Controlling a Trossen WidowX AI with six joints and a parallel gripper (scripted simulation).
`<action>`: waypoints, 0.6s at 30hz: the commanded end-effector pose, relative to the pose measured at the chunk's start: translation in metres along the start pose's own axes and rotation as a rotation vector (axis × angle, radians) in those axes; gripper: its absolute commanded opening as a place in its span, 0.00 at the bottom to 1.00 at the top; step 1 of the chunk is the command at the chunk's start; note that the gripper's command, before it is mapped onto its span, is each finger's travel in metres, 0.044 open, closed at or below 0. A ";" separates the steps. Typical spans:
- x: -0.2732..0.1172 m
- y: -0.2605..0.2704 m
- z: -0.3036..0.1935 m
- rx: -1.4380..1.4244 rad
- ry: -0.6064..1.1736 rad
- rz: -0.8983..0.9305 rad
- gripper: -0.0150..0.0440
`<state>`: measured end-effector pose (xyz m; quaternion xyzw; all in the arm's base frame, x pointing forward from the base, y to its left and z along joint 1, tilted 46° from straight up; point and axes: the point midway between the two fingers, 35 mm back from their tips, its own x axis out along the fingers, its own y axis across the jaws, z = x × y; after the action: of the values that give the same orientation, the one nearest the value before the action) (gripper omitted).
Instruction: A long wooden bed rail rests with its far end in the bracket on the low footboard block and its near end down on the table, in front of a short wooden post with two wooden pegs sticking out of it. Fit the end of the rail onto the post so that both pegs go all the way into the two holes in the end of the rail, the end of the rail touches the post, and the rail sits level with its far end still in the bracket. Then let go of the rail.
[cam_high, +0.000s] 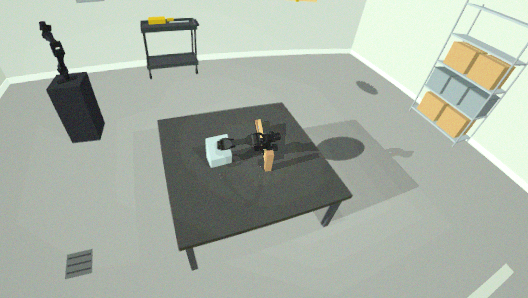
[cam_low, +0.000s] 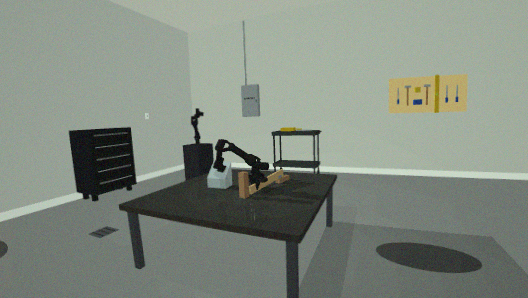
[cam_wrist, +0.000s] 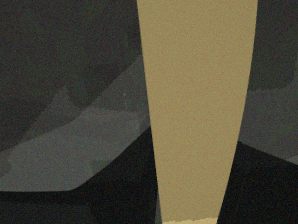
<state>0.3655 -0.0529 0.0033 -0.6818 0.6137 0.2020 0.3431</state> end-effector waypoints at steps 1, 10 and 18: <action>-0.005 -0.001 0.001 -0.005 0.000 -0.006 0.25; -0.009 -0.002 0.001 -0.005 0.000 -0.006 0.25; -0.013 -0.003 0.001 -0.005 0.000 -0.006 0.25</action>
<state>0.3640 -0.0493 0.0090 -0.6811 0.6173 0.2006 0.3388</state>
